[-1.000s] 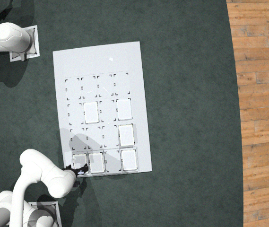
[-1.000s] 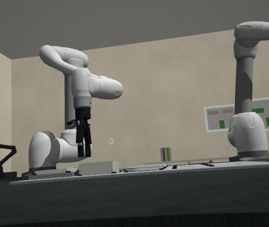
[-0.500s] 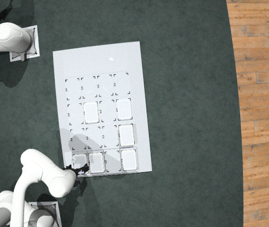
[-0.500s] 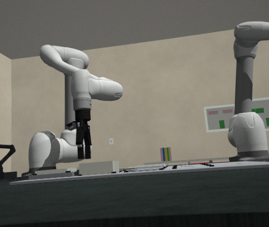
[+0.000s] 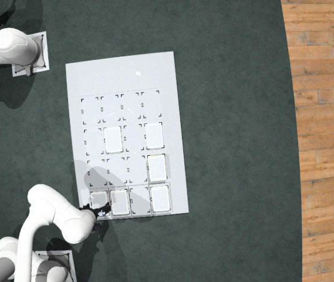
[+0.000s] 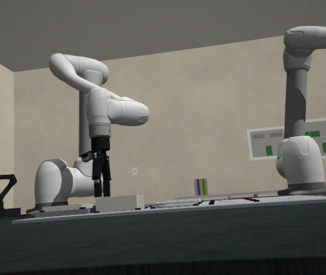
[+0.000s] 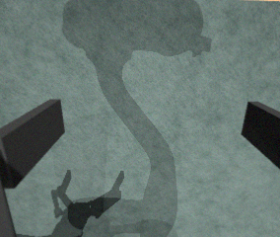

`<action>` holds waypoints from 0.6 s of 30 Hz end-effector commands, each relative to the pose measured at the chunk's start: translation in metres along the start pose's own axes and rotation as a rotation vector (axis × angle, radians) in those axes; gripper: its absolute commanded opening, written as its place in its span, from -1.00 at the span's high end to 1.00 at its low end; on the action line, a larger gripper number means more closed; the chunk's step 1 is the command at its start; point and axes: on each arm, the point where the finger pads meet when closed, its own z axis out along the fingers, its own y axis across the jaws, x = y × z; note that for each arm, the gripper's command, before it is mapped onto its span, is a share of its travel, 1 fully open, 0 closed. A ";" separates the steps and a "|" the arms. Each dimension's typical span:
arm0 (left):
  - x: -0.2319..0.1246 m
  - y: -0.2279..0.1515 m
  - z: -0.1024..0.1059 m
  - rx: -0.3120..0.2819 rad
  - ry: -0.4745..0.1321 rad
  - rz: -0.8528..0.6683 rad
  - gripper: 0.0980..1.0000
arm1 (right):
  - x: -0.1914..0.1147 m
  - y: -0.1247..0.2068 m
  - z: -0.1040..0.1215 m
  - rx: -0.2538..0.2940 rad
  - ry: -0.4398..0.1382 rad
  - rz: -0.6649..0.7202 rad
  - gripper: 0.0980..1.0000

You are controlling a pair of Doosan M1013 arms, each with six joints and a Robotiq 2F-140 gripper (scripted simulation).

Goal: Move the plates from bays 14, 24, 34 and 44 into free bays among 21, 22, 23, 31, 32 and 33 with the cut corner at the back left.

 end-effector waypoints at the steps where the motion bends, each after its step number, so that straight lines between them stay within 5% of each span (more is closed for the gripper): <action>1: 0.000 0.000 -0.001 0.000 0.002 0.000 -1.00 | 0.000 0.000 0.003 0.000 -0.001 0.000 -0.33; 18: 0.000 0.000 -0.001 0.000 0.002 0.000 -1.00 | 0.000 0.000 0.008 0.000 -0.001 0.000 -0.33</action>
